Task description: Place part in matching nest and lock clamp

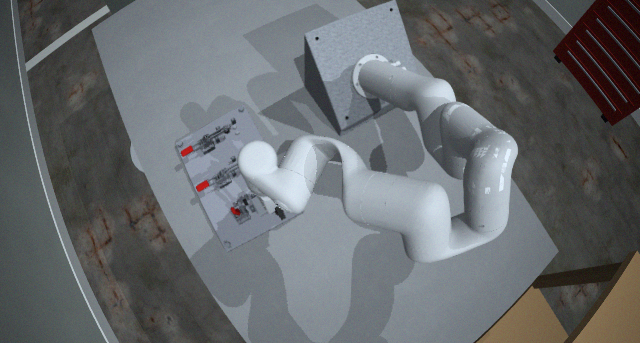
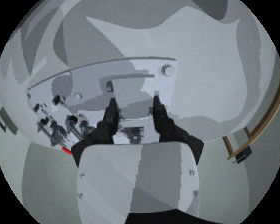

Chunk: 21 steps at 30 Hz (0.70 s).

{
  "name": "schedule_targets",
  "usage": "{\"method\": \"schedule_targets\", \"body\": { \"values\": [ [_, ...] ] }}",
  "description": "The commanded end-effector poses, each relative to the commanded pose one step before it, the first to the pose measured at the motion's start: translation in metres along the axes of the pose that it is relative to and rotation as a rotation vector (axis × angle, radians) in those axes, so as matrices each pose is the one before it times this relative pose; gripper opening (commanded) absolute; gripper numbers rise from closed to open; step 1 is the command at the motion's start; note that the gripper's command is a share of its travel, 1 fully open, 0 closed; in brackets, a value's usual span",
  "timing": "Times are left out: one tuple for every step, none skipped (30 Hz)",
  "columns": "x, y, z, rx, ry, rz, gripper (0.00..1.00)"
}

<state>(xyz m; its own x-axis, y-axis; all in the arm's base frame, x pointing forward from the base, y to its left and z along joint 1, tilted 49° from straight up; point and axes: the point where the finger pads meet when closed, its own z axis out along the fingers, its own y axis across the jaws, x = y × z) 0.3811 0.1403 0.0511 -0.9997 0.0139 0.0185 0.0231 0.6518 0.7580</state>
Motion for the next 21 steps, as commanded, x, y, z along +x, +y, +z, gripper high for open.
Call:
{"method": "schedule_targets", "body": {
  "values": [
    [-0.00103, 0.00009, -0.00088, 0.00048, -0.00263, -0.00077, 0.0],
    [0.0, 0.0, 0.0, 0.0, 0.0, 0.00002, 0.0],
    [0.0, 0.0, 0.0, 0.0, 0.0, 0.0, 0.0],
    [0.0, 0.0, 0.0, 0.0, 0.0, 0.0, 0.0],
    [-0.00001, -0.00001, 0.00002, 0.0, 0.0, 0.0, 0.0],
    [-0.00002, -0.00002, 0.00006, 0.0, 0.0, 0.0, 0.0],
    [-0.00003, -0.00003, 0.00011, 0.0, 0.0, 0.0, 0.0],
    [-0.00004, -0.00004, 0.00016, 0.0, 0.0, 0.0, 0.0],
    [-0.00006, -0.00006, 0.00022, 0.0, 0.0, 0.0, 0.0],
    [-0.00007, -0.00008, 0.00027, 0.0, 0.0, 0.0, 0.0],
    [-0.00008, -0.00009, 0.00032, 0.0, 0.0, 0.0, 0.0],
    [-0.00009, -0.0001, 0.00036, 0.0, 0.0, 0.0, 0.0],
    [-0.0001, -0.00011, 0.0004, 0.00001, 0.0, 0.0, 0.0],
    [-0.00011, -0.00012, 0.00042, 0.00001, 0.0, 0.0, 0.0],
    [-0.00011, -0.00012, 0.00043, 0.00001, 0.0, 0.0, 0.0],
    [-0.00012, -0.00012, 0.00043, 0.0, 0.0, 0.0, 0.0],
    [0.0, 0.0, 0.0, 0.0, 0.0, 0.0, 0.0],
    [0.0, 0.0, 0.0, 0.0, 0.0, 0.0, 0.0],
    [-0.00011, -0.00011, 0.00042, 0.0, 0.0, 0.0, 0.0],
    [-0.00011, -0.00011, 0.00039, 0.0, 0.0, 0.0, 0.0],
    [-0.0001, -0.0001, 0.00036, 0.0, 0.0, 0.0, 0.0]
  ]
}}
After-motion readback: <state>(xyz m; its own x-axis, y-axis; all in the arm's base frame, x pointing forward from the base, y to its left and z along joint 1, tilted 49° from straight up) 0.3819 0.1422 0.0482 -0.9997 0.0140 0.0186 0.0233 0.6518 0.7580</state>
